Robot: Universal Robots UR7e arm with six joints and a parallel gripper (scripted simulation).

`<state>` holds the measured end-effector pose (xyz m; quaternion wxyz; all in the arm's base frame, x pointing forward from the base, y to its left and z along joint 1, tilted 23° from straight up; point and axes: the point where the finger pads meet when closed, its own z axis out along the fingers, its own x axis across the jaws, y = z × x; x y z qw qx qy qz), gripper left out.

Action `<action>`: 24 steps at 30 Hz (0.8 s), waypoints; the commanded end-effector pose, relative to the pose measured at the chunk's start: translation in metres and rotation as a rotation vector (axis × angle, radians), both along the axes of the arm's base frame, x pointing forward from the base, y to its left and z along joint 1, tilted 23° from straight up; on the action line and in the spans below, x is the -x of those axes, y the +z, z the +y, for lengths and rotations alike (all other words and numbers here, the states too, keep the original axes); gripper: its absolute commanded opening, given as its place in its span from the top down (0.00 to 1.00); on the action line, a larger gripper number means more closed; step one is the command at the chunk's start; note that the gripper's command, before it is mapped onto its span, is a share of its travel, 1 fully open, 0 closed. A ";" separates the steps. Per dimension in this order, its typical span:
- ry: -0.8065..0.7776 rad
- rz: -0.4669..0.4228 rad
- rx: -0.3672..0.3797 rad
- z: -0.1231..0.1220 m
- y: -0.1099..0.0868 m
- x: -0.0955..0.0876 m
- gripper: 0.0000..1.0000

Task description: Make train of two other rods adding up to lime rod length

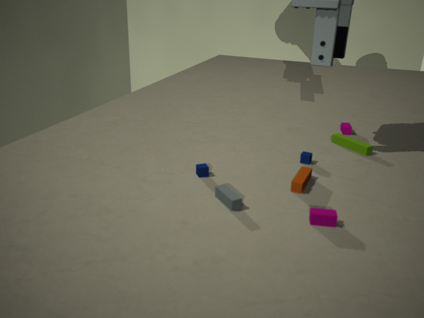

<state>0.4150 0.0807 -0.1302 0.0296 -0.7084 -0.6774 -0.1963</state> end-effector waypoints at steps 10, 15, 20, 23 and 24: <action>0.107 -0.037 0.024 -0.010 -0.001 0.000 0.00; 0.113 -0.039 0.025 -0.010 -0.001 0.000 0.00; 0.115 -0.040 0.026 -0.010 -0.001 0.000 0.00; 0.115 -0.040 0.026 -0.010 -0.001 0.000 0.00; 0.115 -0.040 0.026 -0.010 -0.001 0.000 0.00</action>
